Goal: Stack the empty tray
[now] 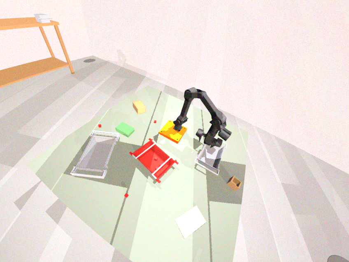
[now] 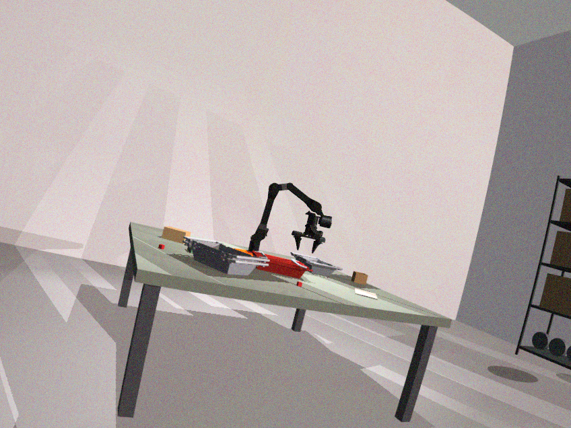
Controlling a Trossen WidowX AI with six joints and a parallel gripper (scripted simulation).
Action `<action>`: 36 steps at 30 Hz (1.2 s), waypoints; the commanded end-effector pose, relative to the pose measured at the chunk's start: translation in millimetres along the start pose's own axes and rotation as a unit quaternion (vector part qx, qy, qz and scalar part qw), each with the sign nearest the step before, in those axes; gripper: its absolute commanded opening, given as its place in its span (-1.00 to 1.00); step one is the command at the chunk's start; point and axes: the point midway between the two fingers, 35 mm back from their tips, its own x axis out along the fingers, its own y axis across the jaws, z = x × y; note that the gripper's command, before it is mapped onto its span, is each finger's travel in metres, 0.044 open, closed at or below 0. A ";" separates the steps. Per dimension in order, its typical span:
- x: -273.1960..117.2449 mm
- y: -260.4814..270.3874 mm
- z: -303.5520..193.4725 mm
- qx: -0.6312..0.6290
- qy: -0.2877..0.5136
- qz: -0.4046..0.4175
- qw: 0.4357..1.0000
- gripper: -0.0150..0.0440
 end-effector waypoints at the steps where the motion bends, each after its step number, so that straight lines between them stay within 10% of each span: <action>1: 10.3 -0.4 -1.9 0.004 0.003 -0.003 1.000 1.00; 27: 85.3 -2.3 -2.6 0.004 0.003 -0.003 1.000 1.00; 36: 85.3 -2.3 -2.6 0.004 0.003 -0.003 1.000 0.55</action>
